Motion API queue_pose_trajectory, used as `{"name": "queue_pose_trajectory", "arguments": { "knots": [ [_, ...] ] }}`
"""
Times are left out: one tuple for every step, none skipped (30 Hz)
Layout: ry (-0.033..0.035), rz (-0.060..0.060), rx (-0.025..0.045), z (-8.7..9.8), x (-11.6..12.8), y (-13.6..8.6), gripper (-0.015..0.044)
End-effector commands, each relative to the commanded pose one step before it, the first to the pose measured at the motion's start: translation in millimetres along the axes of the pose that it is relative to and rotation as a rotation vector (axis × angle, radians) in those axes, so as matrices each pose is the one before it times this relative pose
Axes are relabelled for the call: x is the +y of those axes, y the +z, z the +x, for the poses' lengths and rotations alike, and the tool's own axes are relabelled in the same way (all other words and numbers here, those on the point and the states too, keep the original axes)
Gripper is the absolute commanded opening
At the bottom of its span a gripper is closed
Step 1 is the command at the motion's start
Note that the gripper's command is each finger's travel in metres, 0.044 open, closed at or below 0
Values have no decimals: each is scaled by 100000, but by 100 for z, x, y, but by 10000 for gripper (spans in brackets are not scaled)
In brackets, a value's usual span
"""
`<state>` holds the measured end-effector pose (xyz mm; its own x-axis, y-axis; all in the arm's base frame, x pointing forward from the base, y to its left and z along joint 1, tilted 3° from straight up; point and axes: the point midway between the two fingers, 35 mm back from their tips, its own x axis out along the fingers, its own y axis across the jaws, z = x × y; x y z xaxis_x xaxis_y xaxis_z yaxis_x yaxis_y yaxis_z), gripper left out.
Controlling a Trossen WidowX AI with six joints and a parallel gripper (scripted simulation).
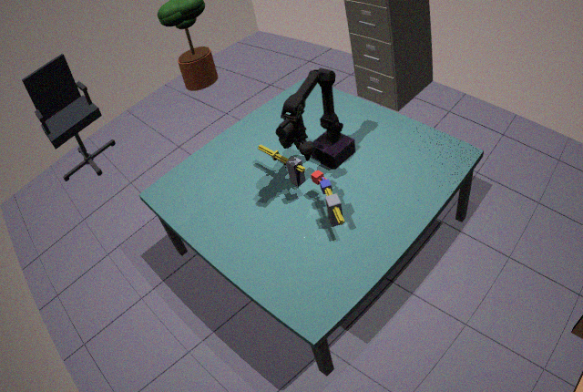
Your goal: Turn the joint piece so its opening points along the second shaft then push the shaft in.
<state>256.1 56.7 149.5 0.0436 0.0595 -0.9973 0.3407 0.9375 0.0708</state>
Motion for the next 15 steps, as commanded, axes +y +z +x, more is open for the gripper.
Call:
{"name": "queue_pose_trajectory", "arguments": {
  "knots": [
    [883, 10577, 346, 142, -10, -3, 440],
    [122, 3047, 50, 36, -6, 5, 440],
    [121, 3047, 54, 36, -6, 5, 440],
    [119, 3047, 57, 36, -6, 5, 440],
    [118, 3047, 61, 36, -6, 5, 440],
    [116, 3047, 64, 36, -6, 5, 440],
    [114, 3047, 67, 36, -6, 5, 440],
    [112, 3047, 71, 36, -6, 6, 440],
    [110, 3045, 74, 36, -6, 6, 440],
    [108, 3047, 77, 36, -6, 6, 440],
    [105, 3046, 80, 36, -6, 6, 440],
    [103, 3046, 83, 36, -6, 6, 440],
    [101, 3046, 86, 36, -5, 6, 440],
    [98, 3046, 89, 36, -5, 7, 440],
    [96, 3046, 91, 36, -5, 7, 440]
  ]
}}
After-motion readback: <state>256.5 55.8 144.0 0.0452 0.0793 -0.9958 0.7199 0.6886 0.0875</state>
